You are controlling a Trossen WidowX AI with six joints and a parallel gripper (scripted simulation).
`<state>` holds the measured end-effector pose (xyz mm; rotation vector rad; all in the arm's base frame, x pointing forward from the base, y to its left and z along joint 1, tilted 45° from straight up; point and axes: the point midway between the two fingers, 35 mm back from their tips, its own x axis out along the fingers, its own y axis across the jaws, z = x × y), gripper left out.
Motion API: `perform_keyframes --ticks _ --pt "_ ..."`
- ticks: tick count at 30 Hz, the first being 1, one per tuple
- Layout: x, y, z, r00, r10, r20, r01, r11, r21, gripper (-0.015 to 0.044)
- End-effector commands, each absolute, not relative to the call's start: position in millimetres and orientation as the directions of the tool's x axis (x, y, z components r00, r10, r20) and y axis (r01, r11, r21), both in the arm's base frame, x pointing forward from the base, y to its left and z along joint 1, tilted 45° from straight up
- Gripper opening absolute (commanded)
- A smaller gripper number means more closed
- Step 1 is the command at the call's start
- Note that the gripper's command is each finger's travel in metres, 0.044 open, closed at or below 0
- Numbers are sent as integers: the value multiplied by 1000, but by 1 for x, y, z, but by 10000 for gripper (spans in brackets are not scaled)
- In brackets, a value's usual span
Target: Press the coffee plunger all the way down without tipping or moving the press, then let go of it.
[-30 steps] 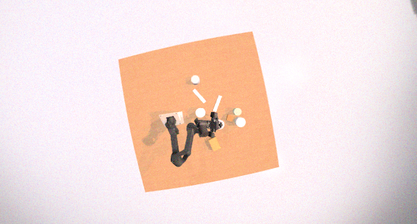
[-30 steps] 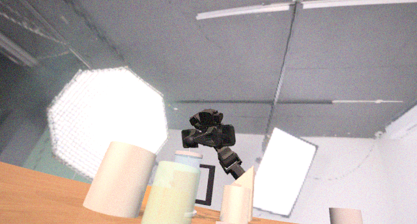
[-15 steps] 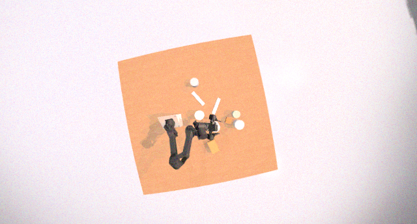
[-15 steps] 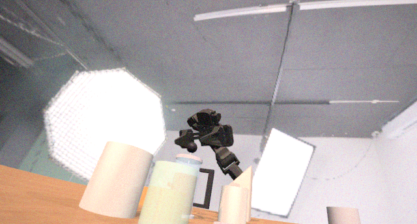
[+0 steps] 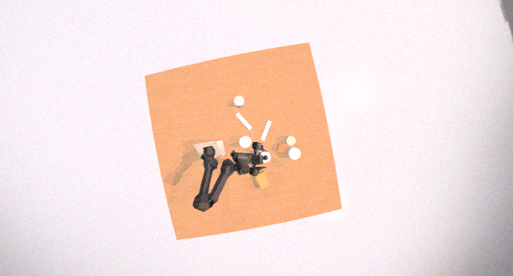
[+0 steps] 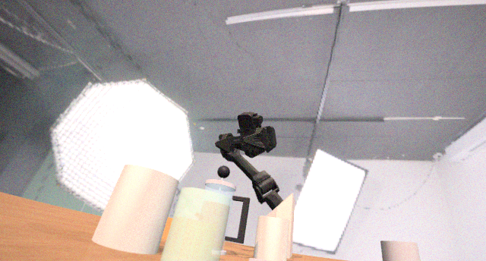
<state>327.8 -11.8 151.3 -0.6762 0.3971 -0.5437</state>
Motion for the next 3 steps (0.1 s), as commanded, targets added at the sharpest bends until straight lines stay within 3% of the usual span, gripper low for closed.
perform_keyframes --ticks 1,3 --pt "326 -11 153 788 -593 -168 346 651 -675 440" --pt "326 -11 153 788 -593 -168 346 651 -675 440"
